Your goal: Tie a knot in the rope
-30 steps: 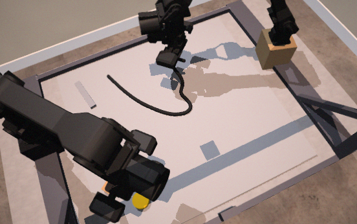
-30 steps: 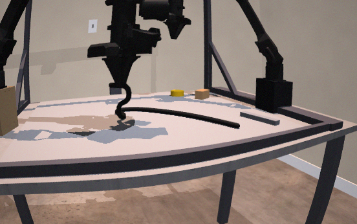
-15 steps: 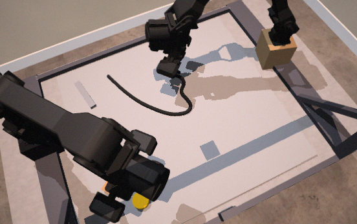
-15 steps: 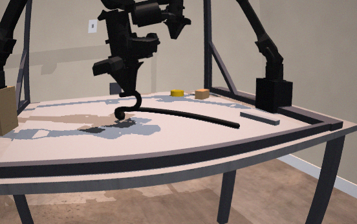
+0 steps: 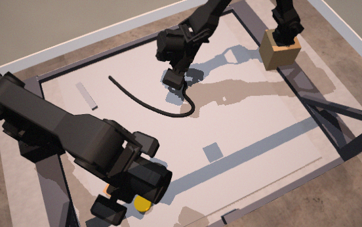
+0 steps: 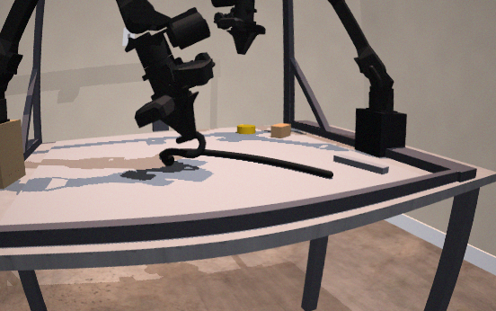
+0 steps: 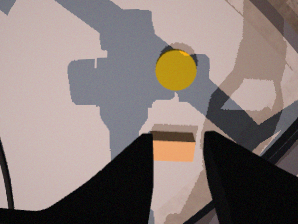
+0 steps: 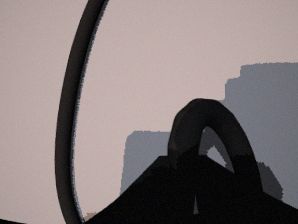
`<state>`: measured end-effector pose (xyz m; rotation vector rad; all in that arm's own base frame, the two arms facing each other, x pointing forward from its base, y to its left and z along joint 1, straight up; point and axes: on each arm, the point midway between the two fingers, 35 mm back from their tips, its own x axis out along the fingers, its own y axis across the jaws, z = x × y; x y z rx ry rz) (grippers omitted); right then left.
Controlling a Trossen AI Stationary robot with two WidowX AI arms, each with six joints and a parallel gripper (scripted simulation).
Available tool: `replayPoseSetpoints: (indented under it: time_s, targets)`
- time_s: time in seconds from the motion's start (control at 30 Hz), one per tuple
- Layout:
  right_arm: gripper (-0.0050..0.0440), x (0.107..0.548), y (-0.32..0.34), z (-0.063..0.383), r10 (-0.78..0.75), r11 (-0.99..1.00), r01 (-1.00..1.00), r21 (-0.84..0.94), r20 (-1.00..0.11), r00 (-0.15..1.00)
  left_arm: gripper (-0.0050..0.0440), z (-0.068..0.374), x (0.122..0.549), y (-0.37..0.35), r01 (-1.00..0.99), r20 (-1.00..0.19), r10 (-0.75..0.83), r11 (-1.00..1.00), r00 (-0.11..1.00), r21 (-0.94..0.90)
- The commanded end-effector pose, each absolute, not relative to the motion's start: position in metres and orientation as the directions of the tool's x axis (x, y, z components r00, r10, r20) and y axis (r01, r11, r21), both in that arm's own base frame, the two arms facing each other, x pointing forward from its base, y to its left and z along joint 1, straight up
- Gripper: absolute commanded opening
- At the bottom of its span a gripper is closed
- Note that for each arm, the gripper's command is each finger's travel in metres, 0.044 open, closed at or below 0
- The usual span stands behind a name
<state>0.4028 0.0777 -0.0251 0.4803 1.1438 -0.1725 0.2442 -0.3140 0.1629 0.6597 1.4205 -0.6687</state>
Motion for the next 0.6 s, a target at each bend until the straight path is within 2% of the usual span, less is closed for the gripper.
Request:
replayPoseSetpoints:
  time_s: [0.0, 0.57]
  targets:
    - [0.0045, 0.412, 0.089, -0.02, 0.139, 0.879, 0.336, 0.338, -0.856, 0.497, 0.01, 0.173, 0.245, -0.314, 0.757, -0.997, -0.042, 0.653, 0.058, 0.017]
    - [0.0045, 0.423, 0.105, -0.028, 0.143, 0.878, 0.333, 0.344, -0.852, 0.504, 0.01, 0.173, 0.245, -0.314, 0.757, -0.997, -0.042, 0.653, 0.058, 0.017]
